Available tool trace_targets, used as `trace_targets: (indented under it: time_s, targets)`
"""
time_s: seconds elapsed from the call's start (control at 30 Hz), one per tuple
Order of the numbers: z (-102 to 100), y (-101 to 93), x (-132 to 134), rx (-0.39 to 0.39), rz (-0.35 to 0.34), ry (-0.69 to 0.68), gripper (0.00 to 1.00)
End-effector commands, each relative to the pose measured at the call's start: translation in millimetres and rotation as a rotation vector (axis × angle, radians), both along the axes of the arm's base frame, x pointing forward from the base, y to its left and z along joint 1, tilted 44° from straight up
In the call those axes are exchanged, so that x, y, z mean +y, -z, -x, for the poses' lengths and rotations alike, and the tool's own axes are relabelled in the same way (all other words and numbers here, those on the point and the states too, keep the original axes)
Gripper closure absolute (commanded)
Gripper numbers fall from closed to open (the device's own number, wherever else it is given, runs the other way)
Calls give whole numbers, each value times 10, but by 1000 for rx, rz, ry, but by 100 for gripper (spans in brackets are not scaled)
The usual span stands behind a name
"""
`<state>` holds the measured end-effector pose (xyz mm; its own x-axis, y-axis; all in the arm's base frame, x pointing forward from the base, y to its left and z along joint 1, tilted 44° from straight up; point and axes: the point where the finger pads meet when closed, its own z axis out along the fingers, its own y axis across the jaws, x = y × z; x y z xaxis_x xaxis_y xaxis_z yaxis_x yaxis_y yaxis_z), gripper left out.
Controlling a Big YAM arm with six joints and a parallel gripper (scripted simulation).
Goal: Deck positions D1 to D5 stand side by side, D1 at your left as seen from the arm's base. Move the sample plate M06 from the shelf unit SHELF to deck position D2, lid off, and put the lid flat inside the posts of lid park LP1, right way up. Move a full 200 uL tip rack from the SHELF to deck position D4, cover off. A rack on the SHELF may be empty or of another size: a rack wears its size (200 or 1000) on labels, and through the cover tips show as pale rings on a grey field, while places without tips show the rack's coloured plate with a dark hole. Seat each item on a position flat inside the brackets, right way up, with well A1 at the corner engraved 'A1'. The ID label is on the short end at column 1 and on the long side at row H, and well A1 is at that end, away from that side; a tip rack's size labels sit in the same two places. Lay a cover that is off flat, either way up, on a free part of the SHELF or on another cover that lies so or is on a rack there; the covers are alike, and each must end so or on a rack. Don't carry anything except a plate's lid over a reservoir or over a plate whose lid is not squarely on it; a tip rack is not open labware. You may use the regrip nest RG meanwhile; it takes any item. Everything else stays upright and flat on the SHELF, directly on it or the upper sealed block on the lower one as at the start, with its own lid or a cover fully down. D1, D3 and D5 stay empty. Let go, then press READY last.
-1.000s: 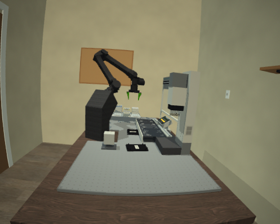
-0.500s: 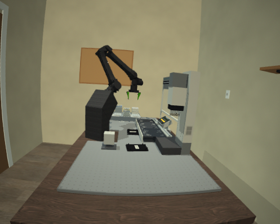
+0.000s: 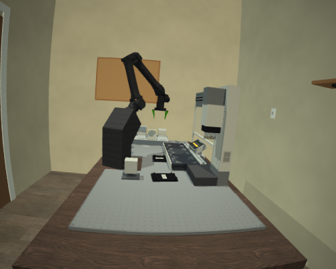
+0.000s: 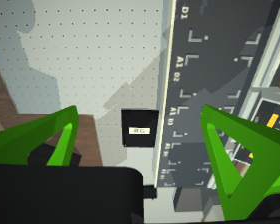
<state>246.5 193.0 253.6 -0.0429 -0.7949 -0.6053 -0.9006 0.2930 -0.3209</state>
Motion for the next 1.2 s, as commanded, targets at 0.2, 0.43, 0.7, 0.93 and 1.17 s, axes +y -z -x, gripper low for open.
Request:
trace_targets:
  time_s: [0.2, 0.43, 0.7, 0.93, 1.17]
  targets:
    - [-57, -572, 433, -16, -55, 12, 0]
    - [-54, -692, 590, -11, -54, 12, 0]
    - [-425, -797, 422, -23, -44, 16, 0]
    - [-541, -989, 333, -55, -60, 8, 0]
    - [-580, -988, 572, -14, -50, 12, 0]
